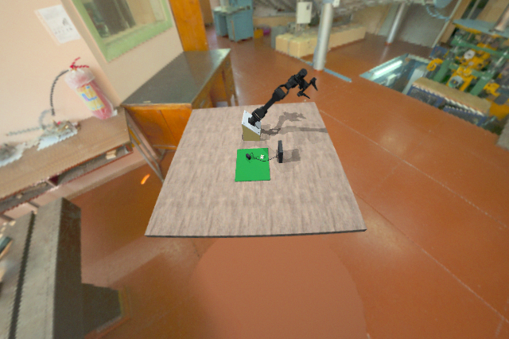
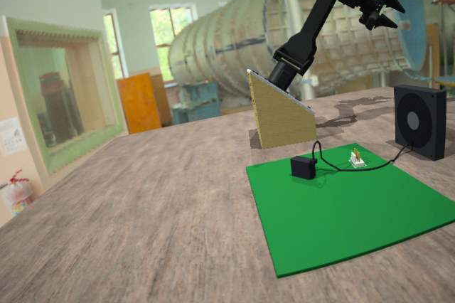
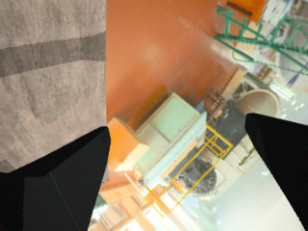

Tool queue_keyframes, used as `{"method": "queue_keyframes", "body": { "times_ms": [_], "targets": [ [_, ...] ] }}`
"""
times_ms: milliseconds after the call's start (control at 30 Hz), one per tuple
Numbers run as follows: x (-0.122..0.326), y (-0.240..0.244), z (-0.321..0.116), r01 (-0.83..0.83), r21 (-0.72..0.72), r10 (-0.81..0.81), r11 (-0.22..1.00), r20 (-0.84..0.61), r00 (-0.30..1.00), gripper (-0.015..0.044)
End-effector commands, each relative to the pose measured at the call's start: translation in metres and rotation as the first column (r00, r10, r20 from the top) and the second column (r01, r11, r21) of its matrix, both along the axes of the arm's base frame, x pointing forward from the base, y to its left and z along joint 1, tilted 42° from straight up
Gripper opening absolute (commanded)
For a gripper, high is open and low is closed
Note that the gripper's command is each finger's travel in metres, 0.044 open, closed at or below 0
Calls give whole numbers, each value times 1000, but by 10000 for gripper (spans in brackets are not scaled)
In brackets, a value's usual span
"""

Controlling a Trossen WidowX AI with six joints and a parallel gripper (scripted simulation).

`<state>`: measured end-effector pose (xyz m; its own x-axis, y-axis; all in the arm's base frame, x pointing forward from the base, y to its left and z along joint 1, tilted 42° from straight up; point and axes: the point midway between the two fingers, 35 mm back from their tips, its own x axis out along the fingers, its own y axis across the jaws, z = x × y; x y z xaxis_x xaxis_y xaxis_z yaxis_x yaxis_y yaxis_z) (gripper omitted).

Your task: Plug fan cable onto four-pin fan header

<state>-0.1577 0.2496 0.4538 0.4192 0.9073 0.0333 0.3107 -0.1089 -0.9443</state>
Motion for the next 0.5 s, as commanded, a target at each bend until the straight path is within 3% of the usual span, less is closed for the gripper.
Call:
{"method": "queue_keyframes", "body": {
  "times_ms": [0,200,467],
  "targets": [
    [0,0,0,0,0,0,1000,0,1000,426],
    [3,5,0,12,6,-12,1000,6,1000,440],
    [40,49,-1,119,50,-122,992,59,991,440]
  ]
}}
